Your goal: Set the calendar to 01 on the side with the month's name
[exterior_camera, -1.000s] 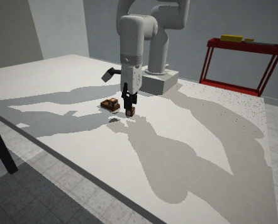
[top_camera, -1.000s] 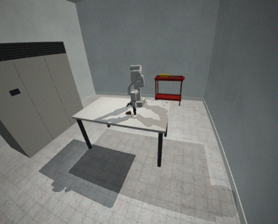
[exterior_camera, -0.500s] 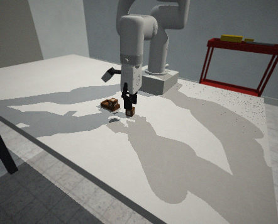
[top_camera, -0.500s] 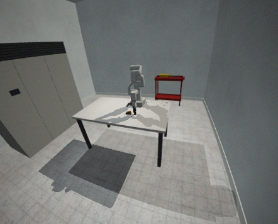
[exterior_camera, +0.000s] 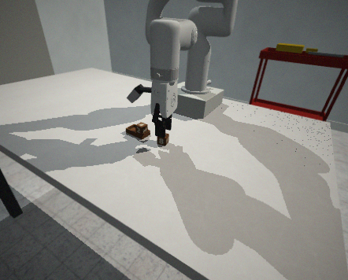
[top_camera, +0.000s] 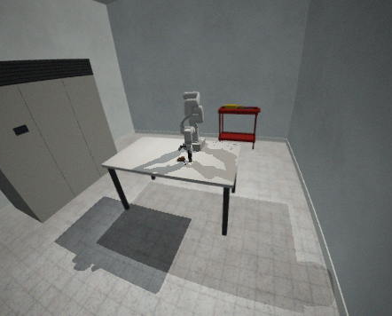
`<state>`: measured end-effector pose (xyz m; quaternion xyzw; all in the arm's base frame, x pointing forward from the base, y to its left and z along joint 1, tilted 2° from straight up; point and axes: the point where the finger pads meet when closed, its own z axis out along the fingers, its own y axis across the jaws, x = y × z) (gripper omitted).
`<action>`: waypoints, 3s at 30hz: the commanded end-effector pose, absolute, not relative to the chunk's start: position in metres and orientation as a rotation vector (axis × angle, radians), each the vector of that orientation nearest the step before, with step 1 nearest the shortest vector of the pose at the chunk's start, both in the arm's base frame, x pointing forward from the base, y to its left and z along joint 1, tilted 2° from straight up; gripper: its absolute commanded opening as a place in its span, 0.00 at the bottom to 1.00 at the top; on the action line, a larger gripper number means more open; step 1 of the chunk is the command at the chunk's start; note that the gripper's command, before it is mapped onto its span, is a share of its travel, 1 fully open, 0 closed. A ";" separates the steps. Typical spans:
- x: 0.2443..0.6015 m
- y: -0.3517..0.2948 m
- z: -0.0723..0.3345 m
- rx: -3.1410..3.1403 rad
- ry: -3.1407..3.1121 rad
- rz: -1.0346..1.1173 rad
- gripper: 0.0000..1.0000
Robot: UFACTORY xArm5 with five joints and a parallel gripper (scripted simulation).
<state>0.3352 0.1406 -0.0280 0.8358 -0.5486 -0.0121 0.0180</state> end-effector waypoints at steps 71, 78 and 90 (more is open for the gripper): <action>0.336 0.141 -0.029 2.598 -1.706 -0.035 0.47; 0.336 0.141 -0.037 2.598 -1.705 -0.035 0.47; 0.335 0.141 -0.051 2.598 -1.705 -0.035 0.47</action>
